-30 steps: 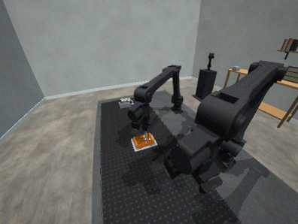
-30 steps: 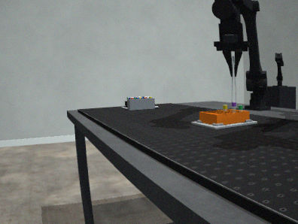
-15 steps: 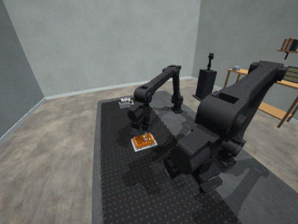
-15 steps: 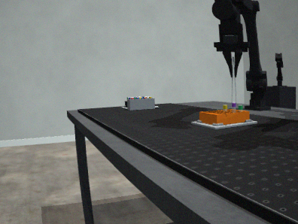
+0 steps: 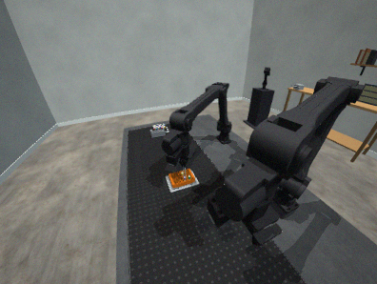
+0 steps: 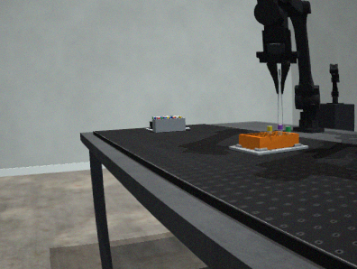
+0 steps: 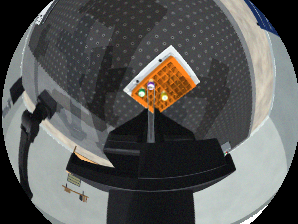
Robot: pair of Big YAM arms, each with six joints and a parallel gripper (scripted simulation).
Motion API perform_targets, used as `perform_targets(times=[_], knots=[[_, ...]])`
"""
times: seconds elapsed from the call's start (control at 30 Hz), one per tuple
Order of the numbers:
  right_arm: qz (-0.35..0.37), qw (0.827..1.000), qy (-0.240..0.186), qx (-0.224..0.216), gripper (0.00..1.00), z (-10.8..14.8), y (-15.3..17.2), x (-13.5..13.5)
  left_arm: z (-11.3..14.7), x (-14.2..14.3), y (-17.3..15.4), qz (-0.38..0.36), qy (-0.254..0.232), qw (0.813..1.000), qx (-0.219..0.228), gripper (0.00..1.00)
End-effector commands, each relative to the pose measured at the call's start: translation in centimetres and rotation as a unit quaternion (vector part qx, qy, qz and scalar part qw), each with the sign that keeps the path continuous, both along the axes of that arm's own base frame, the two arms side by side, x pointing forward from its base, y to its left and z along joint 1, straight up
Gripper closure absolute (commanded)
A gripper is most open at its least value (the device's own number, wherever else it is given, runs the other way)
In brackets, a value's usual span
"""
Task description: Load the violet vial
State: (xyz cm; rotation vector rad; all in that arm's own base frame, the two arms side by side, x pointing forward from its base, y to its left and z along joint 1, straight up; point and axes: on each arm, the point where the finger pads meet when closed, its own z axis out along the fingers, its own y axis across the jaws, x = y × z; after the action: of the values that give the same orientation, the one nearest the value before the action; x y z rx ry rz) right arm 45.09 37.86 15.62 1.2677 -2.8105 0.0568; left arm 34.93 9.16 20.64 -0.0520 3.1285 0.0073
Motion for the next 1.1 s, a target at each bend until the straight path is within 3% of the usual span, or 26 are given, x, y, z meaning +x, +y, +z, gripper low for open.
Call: perform_targets(times=[0.0, 1.07], knots=[[0.000, 1.000, -0.014, 0.011, 0.91, 1.1, -0.1, 0.9, -0.8, -0.1, -0.4, -0.010, 0.013, 1.000, -0.005, 0.00], [0.000, 1.000, -0.006, 0.005, 0.91, -0.5, -0.2, 0.9, -0.8, -0.1, -0.4, -0.010, 0.013, 1.000, -0.005, 0.00]])
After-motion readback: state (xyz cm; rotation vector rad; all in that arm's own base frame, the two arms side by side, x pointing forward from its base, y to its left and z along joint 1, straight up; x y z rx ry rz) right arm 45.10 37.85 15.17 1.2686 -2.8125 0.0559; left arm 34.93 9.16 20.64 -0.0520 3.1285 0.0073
